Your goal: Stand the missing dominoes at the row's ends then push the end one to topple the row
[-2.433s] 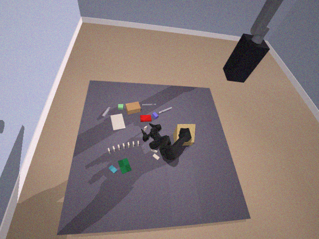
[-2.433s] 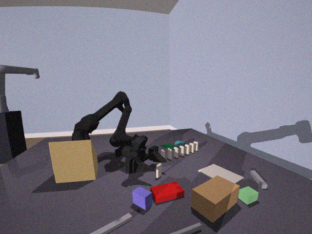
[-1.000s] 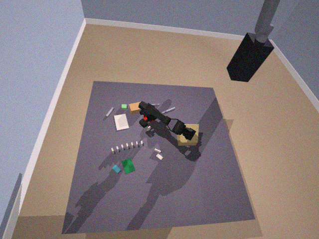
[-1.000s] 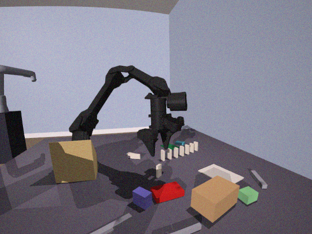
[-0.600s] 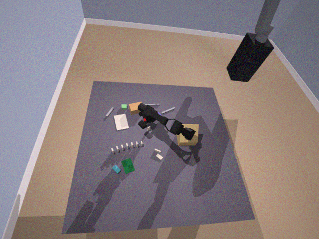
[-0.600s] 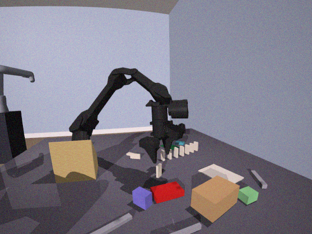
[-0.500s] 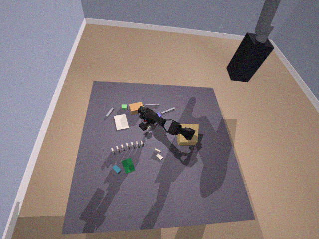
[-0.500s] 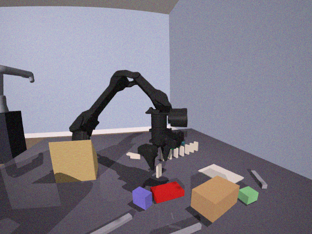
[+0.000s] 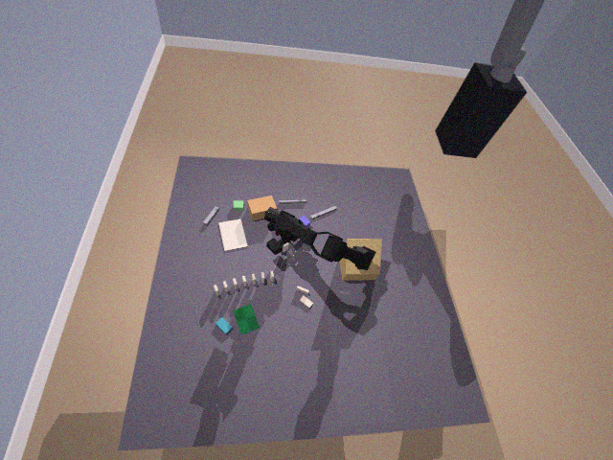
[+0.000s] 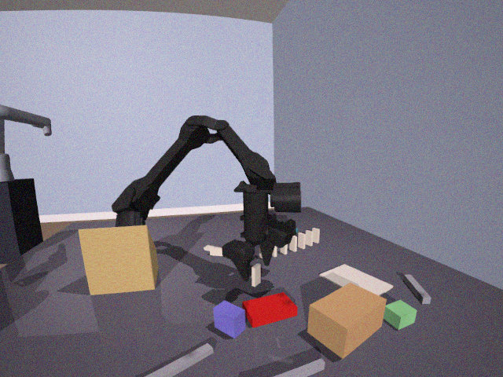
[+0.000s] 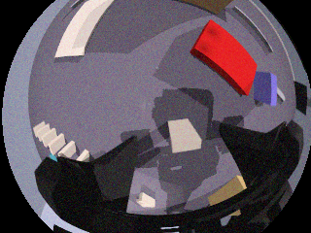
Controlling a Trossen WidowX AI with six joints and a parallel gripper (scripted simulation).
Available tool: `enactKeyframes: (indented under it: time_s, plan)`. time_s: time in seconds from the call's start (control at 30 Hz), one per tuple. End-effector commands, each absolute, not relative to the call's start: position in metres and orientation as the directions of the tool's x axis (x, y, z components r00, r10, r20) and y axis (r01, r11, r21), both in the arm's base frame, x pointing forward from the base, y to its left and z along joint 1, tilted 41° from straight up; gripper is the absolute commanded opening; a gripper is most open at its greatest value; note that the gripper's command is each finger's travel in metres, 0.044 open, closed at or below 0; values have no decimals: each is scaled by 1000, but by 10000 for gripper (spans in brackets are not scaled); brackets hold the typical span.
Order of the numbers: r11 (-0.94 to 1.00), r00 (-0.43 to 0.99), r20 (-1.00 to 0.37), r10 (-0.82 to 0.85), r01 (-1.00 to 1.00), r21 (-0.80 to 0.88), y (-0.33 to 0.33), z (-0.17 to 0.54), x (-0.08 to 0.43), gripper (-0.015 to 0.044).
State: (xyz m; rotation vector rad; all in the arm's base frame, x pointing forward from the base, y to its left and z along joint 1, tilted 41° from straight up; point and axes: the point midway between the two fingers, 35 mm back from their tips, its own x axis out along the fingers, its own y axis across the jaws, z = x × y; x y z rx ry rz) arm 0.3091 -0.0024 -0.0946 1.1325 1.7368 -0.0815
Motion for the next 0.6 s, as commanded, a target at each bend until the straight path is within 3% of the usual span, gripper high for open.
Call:
enactKeyframes:
  time_s: [0.0, 0.37, 0.57]
  plan:
    - [552, -50, -760, 648, 718, 424, 1, -99, 307, 414]
    - [552, -50, -760, 648, 718, 424, 1, -99, 307, 125]
    - [552, -50, -760, 648, 718, 424, 1, -99, 307, 107]
